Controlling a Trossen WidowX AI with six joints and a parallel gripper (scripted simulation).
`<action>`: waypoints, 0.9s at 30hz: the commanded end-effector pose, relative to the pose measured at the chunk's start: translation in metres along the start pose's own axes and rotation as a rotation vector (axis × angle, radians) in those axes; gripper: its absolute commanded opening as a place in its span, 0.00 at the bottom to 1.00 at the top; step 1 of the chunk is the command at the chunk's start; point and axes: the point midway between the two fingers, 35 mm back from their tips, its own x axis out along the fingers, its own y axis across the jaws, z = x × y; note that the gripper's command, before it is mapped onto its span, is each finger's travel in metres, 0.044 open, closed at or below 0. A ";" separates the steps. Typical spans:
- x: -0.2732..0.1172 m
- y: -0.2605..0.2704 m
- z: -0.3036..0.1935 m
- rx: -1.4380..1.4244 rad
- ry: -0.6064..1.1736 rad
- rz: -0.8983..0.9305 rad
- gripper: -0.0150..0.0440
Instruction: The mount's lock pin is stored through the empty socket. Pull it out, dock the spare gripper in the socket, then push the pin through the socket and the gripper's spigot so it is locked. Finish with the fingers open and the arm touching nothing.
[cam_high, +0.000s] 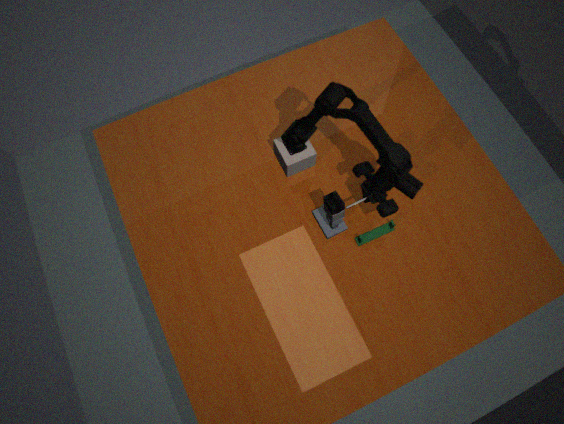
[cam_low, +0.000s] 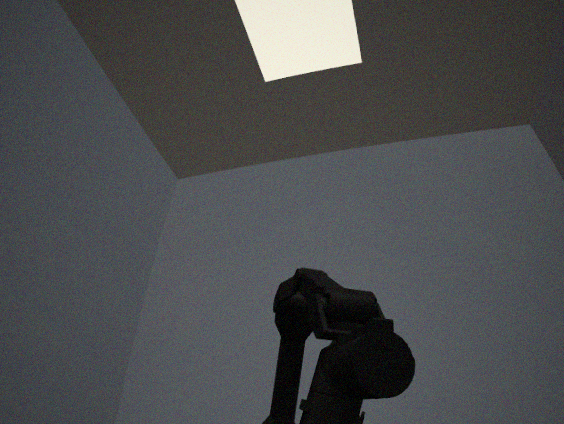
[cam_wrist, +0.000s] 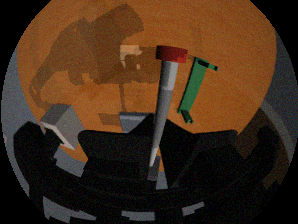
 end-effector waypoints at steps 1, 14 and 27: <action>0.012 0.001 0.004 0.001 -0.003 0.007 0.25; 0.045 0.001 0.010 -0.001 -0.006 0.007 0.25; 0.045 0.001 0.000 -0.001 -0.005 0.009 0.25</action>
